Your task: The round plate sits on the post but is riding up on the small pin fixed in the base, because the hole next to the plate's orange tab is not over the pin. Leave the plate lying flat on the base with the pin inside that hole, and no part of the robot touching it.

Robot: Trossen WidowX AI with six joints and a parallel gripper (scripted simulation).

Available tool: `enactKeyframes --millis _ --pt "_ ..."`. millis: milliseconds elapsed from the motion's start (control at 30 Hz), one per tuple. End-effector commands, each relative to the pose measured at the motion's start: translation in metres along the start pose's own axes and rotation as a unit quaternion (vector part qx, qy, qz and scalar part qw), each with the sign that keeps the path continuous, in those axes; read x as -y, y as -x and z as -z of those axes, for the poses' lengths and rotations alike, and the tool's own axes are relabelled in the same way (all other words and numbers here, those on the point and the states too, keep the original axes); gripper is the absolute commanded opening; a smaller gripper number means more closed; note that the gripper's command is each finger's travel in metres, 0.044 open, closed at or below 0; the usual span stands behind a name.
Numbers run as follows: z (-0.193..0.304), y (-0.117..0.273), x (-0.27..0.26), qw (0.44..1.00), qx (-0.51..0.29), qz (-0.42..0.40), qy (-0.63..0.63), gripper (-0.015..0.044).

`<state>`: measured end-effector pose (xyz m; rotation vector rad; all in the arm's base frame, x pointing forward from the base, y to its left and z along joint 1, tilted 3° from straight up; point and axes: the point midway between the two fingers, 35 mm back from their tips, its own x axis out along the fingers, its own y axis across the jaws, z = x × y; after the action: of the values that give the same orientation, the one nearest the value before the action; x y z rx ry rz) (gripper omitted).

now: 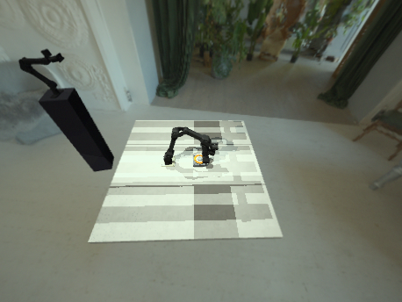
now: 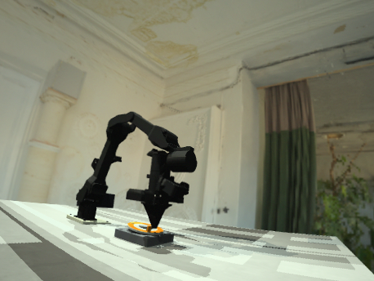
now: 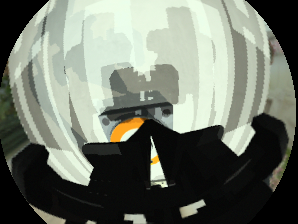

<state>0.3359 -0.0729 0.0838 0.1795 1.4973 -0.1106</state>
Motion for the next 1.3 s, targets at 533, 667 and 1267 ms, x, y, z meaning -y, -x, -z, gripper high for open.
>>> enactKeyframes --millis 533,667,1267 --pt "0.015 -0.001 0.019 1.0 -0.005 0.006 -0.002 0.0" --pt "0.018 -0.001 0.021 1.0 -0.005 0.006 -0.002 0.0" --pt "0.028 0.001 0.028 1.0 -0.005 0.006 -0.002 0.0"
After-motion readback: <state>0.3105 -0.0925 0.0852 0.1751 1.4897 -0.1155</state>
